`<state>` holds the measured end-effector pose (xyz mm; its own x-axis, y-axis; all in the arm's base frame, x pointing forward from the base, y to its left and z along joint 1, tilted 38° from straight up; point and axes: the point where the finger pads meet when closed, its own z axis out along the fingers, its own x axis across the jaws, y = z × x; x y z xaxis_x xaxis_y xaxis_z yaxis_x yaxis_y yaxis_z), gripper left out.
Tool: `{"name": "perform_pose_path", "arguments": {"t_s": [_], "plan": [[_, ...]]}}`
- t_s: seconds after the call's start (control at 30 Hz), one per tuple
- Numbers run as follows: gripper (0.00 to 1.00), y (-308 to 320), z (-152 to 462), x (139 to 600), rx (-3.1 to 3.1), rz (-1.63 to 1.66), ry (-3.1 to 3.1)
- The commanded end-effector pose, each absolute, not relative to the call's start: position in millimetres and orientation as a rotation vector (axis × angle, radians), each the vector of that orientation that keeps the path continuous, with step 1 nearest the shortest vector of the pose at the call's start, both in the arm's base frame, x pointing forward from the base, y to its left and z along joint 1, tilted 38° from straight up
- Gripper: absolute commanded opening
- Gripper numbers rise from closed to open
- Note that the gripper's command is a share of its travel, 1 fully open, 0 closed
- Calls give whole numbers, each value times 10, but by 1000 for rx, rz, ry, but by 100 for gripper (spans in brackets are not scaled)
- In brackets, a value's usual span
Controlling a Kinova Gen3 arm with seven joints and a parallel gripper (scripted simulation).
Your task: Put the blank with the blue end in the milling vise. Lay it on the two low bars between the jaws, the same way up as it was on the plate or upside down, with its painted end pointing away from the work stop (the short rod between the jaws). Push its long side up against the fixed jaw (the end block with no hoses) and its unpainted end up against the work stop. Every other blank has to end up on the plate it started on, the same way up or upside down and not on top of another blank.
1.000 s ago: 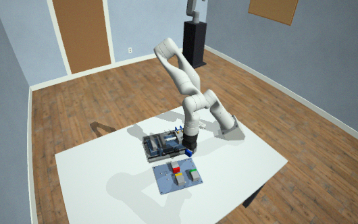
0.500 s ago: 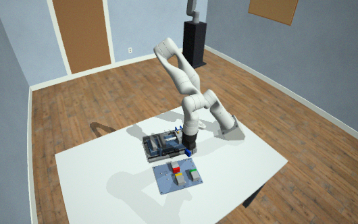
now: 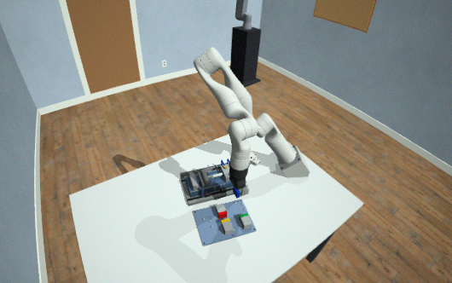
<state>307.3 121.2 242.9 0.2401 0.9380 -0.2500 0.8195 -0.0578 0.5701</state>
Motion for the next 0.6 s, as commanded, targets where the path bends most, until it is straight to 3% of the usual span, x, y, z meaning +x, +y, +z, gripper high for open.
{"name": "perform_pose_path", "arguments": {"t_s": [0.0, 0.57], "plan": [[0, 1217, 2435, 3071, 1925, 264, 1578], [0, 1217, 2435, 3071, 2106, 358, 1357]]}}
